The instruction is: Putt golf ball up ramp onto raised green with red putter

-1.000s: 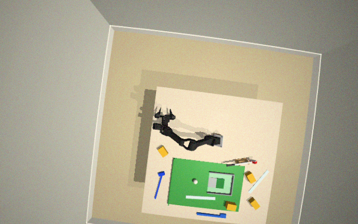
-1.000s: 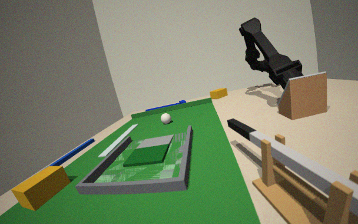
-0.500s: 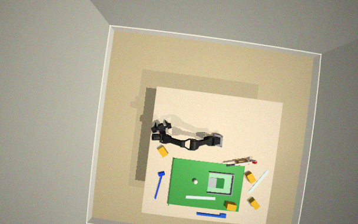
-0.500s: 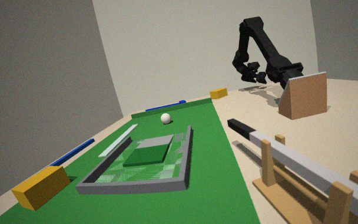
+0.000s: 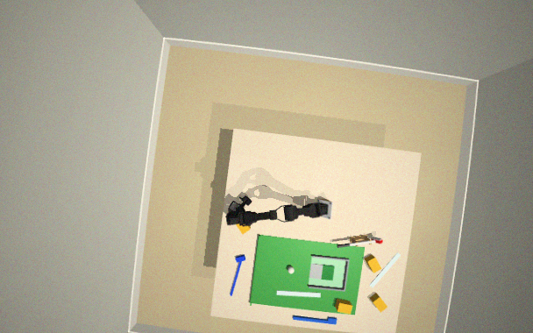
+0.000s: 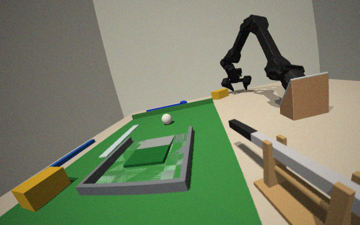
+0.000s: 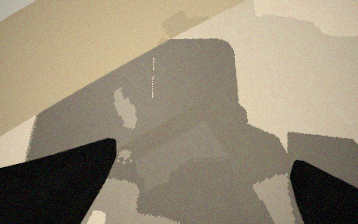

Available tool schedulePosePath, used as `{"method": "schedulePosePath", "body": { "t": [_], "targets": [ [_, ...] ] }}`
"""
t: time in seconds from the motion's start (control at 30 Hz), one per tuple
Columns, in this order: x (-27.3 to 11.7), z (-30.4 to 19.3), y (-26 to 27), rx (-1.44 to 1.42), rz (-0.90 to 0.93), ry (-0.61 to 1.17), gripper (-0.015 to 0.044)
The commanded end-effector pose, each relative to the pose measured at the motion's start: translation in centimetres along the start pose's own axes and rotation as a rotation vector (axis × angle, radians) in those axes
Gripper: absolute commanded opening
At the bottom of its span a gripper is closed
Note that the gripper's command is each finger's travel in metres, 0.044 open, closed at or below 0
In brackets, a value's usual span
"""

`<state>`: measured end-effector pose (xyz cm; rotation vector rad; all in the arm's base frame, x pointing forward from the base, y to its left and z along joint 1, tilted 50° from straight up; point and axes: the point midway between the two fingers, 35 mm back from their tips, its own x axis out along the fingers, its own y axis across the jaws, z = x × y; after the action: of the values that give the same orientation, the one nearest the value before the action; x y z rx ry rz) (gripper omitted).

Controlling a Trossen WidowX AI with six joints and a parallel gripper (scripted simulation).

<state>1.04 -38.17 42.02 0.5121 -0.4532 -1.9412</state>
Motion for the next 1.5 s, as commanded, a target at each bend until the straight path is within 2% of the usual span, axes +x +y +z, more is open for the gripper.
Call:
{"method": "schedulePosePath", "body": {
  "t": [0.0, 0.47, 0.83, 1.03, 1.47],
  "targets": [
    [-1.6, -2.5, 2.6, -0.123, 0.109, 0.071, 0.044],
    [-8.8, -11.9, 9.7, -0.461, 0.464, 0.275, 0.044],
    [-18.5, -20.2, 12.9, -0.729, 0.801, 0.426, 0.044],
    [-23.2, -23.0, 13.6, -0.809, 0.935, 0.491, 0.044],
    [-32.0, -34.9, 9.6, -1.352, 1.147, 0.581, 0.044]
  ]
}}
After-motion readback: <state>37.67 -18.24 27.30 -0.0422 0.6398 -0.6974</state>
